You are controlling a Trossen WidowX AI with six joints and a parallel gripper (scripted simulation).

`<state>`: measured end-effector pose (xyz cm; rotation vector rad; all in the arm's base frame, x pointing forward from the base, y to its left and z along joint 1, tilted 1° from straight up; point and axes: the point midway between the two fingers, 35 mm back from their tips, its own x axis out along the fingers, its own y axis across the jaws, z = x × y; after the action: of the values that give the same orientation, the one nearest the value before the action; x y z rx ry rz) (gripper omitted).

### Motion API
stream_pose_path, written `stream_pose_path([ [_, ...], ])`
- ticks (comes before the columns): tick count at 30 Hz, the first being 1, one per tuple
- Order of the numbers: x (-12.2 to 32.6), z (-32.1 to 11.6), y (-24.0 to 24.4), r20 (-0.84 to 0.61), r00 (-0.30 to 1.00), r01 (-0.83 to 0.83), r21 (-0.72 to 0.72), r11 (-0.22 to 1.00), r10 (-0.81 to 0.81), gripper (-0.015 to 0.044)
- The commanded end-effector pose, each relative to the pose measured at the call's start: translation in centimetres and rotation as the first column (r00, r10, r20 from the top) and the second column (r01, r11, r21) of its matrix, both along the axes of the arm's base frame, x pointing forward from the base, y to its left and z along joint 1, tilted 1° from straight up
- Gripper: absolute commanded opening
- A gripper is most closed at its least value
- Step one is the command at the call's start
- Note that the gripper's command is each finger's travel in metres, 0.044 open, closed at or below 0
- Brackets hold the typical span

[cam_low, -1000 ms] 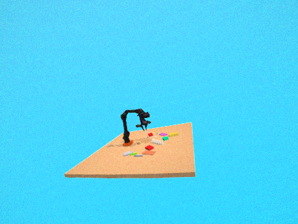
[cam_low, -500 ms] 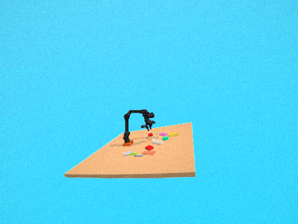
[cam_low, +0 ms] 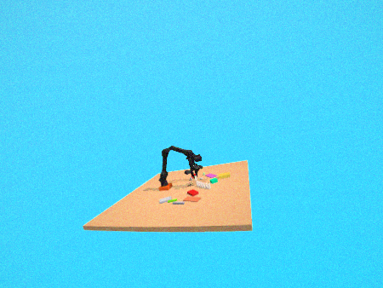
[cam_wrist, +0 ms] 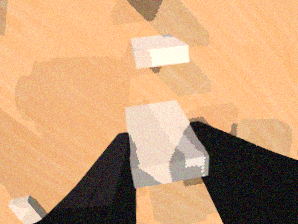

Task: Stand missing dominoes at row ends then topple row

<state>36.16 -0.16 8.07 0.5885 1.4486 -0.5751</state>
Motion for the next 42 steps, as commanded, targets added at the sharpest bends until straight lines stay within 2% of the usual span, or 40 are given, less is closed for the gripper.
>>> stream_pose_path([
  [1, -0.5, -2.2, -0.1, -0.015, 1.000, -0.003, -0.004, 1.000, 0.003, 0.0107],
  [7, -0.9, -4.5, -0.1, -0.015, 1.000, -0.003, -0.004, 1.000, 0.003, 0.0107],
  [20, -0.9, -4.6, -0.1, -0.015, 1.000, -0.003, -0.004, 1.000, 0.003, 0.0107],
  [33, -0.9, -4.6, -0.1, -0.015, 1.000, -0.003, -0.004, 1.000, 0.003, 0.0440],
  [37, -0.7, -3.7, -0.1, -0.015, 1.000, -0.003, -0.004, 1.000, 0.003, 0.0440],
  [42, -0.2, 3.5, 0.0, -0.012, 1.000, -0.001, -0.001, 1.000, 0.001, 0.0440],
])
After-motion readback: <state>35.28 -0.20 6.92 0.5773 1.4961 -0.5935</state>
